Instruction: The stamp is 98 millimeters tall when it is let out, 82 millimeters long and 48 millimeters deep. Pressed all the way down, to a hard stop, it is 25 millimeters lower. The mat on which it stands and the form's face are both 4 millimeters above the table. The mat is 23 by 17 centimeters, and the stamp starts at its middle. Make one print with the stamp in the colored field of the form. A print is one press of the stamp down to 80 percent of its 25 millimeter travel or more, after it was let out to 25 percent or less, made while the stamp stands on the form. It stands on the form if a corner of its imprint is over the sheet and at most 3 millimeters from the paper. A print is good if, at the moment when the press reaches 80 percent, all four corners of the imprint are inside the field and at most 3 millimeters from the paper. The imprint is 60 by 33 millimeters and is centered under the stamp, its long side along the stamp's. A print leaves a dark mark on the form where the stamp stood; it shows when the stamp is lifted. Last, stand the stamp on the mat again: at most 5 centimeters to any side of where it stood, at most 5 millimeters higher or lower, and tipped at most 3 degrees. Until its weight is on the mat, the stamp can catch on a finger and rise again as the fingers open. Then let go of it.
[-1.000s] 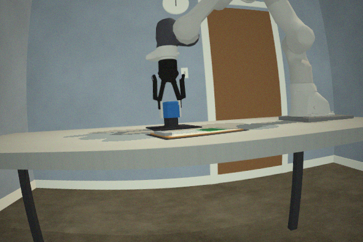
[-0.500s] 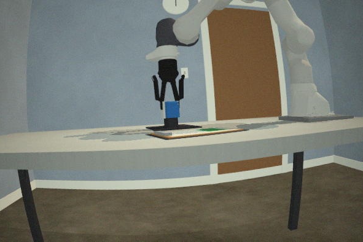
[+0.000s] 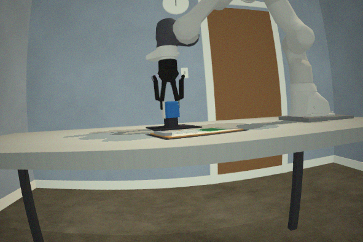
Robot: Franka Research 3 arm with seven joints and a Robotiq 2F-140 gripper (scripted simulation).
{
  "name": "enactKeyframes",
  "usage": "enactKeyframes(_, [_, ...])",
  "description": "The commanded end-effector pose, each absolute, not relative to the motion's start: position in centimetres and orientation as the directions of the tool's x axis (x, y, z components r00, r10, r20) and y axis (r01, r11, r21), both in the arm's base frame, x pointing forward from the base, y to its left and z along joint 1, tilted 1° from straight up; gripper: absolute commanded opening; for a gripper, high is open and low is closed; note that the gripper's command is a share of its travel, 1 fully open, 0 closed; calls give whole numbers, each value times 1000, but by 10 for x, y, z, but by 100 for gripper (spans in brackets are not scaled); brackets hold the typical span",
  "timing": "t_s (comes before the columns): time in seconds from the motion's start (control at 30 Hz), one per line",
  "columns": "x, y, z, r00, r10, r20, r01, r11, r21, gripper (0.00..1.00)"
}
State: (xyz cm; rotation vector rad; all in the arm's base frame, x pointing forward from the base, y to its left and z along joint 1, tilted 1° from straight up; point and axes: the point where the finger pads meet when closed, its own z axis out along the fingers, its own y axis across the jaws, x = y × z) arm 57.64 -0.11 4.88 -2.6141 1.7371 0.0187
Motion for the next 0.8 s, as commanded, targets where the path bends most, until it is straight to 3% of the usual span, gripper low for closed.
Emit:
enactKeyframes(0.0, [576,-1,48,394,-919,-11,-919,-394,4,18])
enactKeyframes(0.77, [576,-2,82,394,-919,-11,-919,-394,4,18])
